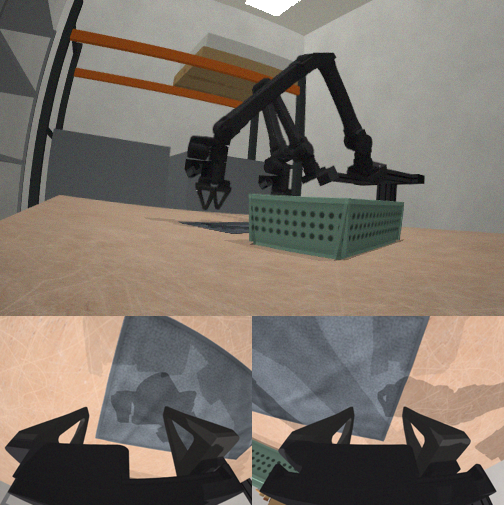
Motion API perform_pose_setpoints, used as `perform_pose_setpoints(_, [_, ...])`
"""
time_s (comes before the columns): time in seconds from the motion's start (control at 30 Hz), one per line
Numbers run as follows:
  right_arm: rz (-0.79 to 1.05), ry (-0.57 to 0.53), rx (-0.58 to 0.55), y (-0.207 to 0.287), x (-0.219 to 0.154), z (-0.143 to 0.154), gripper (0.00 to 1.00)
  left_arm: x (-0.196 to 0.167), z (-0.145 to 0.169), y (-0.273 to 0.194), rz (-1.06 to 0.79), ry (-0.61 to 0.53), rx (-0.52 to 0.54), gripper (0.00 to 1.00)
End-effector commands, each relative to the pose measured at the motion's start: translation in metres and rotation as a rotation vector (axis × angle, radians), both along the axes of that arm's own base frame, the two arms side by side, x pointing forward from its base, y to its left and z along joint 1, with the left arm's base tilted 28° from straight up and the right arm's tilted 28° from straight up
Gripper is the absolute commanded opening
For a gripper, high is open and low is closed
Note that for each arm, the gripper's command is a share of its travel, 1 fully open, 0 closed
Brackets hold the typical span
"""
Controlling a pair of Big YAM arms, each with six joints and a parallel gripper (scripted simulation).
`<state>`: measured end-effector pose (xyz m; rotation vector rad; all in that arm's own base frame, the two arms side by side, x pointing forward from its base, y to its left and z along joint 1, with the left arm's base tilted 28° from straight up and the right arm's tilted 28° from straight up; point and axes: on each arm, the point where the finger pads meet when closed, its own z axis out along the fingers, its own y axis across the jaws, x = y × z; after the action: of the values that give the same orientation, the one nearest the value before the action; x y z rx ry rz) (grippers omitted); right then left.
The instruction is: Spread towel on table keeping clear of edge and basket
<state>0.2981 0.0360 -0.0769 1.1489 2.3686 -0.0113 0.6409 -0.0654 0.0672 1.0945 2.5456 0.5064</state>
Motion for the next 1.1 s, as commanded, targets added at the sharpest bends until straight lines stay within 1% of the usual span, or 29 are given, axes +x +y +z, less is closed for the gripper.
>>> perform_pose_setpoints(0.0, [-0.007,0.021,-0.006,-0.002,-0.005,-0.005,0.65,0.007,0.030,0.009,0.145,-0.187,-0.117,1.00])
perform_pose_setpoints(0.1, [-0.007,0.021,-0.006,-0.002,-0.005,-0.005,0.65,0.003,0.037,0.002,0.209,-0.321,-0.223,1.00])
perform_pose_setpoints(0.17, [-0.007,0.021,-0.006,-0.002,-0.005,-0.005,0.65,0.003,0.037,0.002,0.209,-0.321,-0.223,1.00])
perform_pose_setpoints(0.27, [-0.007,0.021,-0.006,-0.002,-0.005,-0.005,0.65,-0.001,0.042,-0.003,0.268,-0.438,-0.319,1.00])
perform_pose_setpoints(0.3, [-0.007,0.021,-0.006,-0.002,-0.005,-0.005,0.65,-0.003,0.044,-0.014,0.270,-0.469,-0.349,1.00])
perform_pose_setpoints(0.37, [-0.007,0.021,-0.006,-0.002,-0.005,-0.005,0.65,-0.007,0.048,-0.014,0.309,-0.550,-0.407,1.00])
perform_pose_setpoints(0.4, [-0.007,0.021,-0.006,-0.002,-0.005,-0.005,0.65,-0.008,0.035,-0.014,0.324,-0.556,-0.419,1.00])
perform_pose_setpoints(0.53, [-0.006,0.007,-0.002,-0.001,-0.002,-0.001,0.65,-0.012,0.038,-0.014,0.357,-0.637,-0.470,1.00])
perform_pose_setpoints(0.63, [-0.006,0.007,-0.002,-0.001,-0.002,-0.001,0.65,-0.012,0.038,-0.008,0.373,-0.668,-0.476,1.00])
perform_pose_setpoints(0.67, [-0.006,0.007,-0.002,-0.001,-0.002,-0.001,0.65,-0.005,0.047,-0.005,0.366,-0.690,-0.472,1.00])
perform_pose_setpoints(1.07, [-0.006,0.007,-0.002,-0.001,-0.002,-0.001,0.65,-0.007,0.045,-0.005,0.360,-0.679,-0.463,1.00])
